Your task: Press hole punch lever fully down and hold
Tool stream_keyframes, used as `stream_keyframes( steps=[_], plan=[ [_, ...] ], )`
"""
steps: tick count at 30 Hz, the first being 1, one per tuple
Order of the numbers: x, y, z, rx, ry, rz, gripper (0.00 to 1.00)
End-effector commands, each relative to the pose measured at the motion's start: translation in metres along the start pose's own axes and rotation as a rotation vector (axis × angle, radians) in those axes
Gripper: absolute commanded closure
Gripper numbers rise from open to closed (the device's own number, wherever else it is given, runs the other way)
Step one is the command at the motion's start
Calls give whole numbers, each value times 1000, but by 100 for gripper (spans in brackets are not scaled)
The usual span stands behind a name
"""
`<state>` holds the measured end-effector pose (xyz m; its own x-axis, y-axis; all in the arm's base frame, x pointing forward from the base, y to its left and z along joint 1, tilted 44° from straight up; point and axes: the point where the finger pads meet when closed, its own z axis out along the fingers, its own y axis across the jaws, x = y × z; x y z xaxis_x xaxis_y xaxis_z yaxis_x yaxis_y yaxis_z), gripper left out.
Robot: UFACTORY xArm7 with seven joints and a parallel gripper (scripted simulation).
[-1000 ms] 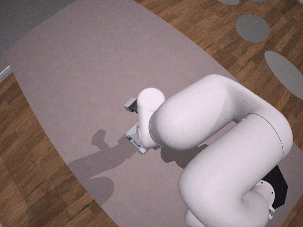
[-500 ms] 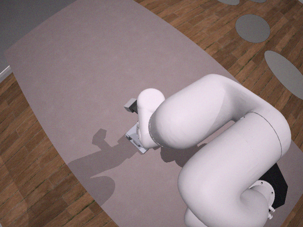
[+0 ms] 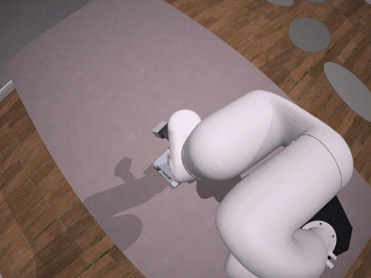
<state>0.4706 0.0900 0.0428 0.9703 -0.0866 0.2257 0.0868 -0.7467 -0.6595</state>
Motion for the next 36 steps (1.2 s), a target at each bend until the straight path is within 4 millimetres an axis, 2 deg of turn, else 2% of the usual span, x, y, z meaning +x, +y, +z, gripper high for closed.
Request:
stream_keyframes(
  steps=[1,16,36],
  plan=[
    [1,0,-1,-1,2,0,100],
    [1,0,9,-1,2,0,100],
    [1,0,13,-1,2,0,100]
  ],
)
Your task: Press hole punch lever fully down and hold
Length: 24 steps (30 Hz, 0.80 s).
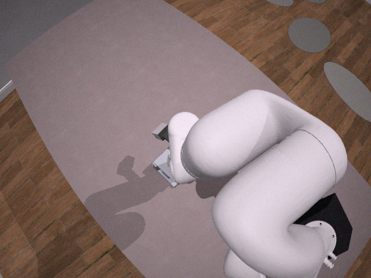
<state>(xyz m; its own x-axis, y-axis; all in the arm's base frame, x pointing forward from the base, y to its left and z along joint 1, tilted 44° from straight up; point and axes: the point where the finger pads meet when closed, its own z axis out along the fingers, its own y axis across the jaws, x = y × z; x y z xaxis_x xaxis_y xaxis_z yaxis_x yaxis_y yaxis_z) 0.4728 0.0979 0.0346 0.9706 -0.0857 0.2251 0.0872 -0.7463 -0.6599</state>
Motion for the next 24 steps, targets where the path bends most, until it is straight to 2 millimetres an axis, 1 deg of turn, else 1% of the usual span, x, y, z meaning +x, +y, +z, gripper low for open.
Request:
stream_keyframes(
  steps=[1,8,24],
  plan=[
    [2,1,1,-2,3,0,100],
    [2,1,8,-2,3,0,100],
    [2,1,10,-2,3,0,100]
  ],
)
